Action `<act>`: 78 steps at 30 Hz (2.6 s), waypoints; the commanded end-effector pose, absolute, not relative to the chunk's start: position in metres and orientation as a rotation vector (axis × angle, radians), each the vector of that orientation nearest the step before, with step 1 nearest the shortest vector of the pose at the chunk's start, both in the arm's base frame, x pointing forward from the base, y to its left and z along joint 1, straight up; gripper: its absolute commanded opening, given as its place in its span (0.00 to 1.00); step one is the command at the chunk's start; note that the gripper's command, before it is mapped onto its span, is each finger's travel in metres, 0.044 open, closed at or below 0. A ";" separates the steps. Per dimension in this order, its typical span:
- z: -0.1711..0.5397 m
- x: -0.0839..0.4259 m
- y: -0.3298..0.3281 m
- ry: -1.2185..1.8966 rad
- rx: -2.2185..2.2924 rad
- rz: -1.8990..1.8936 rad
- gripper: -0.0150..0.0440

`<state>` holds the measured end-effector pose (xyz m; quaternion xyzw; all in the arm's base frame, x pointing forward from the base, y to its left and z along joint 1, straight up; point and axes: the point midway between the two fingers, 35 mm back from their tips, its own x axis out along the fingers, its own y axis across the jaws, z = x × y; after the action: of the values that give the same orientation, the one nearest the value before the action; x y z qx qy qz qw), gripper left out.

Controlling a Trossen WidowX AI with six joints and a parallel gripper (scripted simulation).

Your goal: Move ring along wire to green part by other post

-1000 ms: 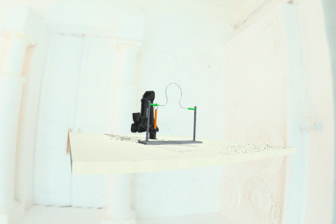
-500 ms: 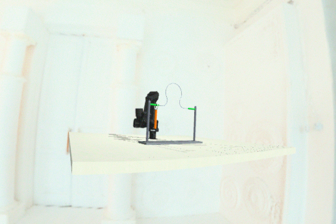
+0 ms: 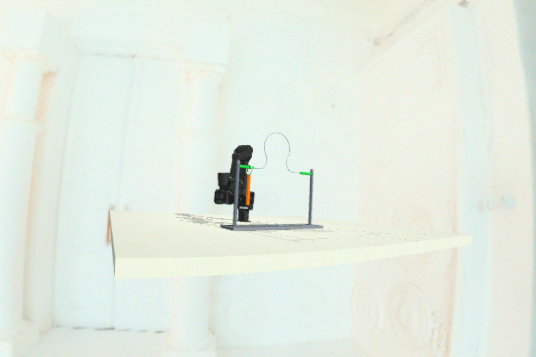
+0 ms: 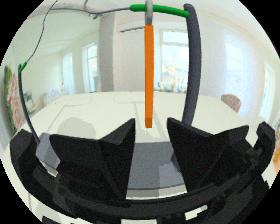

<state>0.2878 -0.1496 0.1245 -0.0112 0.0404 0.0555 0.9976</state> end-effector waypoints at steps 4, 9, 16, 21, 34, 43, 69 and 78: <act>0.126 0.300 -0.150 0.076 -0.024 0.109 0.53; 0.126 0.308 -0.150 0.075 -0.024 0.109 0.53; 0.125 0.319 -0.148 0.074 -0.024 0.109 0.53; 0.124 0.326 -0.146 0.072 -0.023 0.109 0.53; 0.123 0.342 -0.142 0.068 -0.022 0.109 0.53; 0.123 0.342 -0.142 0.068 -0.022 0.109 0.53; 0.122 0.342 -0.141 0.070 -0.025 0.113 0.12; 0.122 0.342 -0.141 0.070 -0.025 0.113 0.00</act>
<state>0.3418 -0.1413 0.1224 -0.0125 0.0351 0.0565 0.9977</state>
